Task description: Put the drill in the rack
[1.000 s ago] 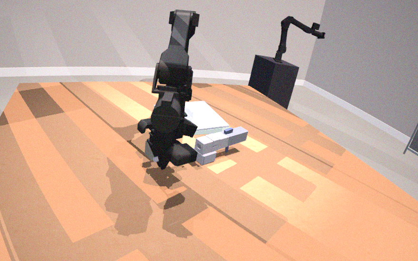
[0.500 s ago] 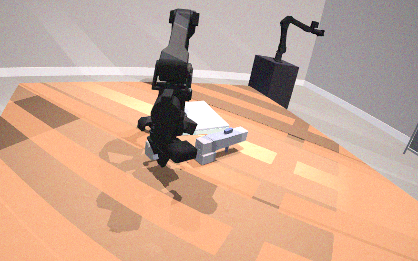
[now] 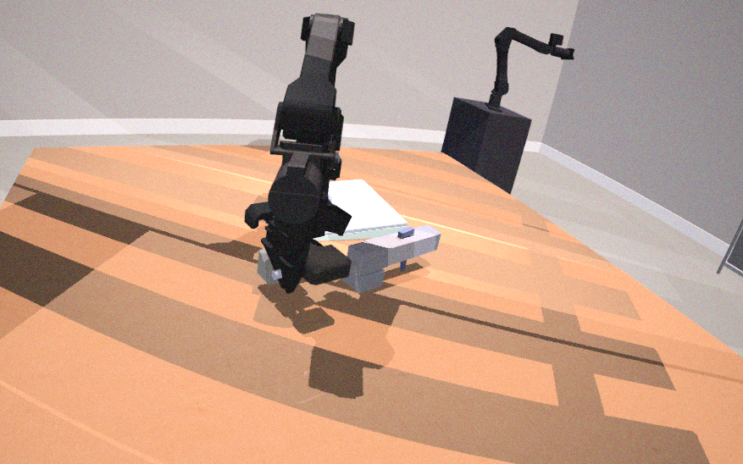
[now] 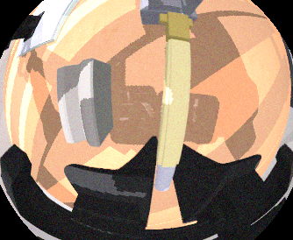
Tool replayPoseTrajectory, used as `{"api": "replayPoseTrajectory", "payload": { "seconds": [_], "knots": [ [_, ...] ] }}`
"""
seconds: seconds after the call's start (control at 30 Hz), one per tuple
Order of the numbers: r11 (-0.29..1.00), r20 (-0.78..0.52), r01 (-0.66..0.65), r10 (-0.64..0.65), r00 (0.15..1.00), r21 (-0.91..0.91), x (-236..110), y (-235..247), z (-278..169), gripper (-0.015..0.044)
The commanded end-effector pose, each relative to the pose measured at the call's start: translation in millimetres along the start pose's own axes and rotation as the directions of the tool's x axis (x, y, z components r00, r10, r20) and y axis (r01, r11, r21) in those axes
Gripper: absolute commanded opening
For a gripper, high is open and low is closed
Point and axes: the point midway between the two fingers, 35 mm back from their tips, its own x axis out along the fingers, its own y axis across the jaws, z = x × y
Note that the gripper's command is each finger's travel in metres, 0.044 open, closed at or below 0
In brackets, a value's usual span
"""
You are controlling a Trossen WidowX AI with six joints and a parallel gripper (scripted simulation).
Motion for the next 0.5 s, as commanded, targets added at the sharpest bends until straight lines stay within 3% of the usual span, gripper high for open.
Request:
{"api": "replayPoseTrajectory", "payload": {
  "seconds": [0.0,0.47],
  "knots": [
    [1.000,0.000,0.006,-0.006,1.000,-0.004,-3.3,-0.4,0.1,0.0000],
    [1.000,0.000,0.006,-0.006,1.000,-0.004,-8.1,1.5,1.3,0.0000]
  ]
}}
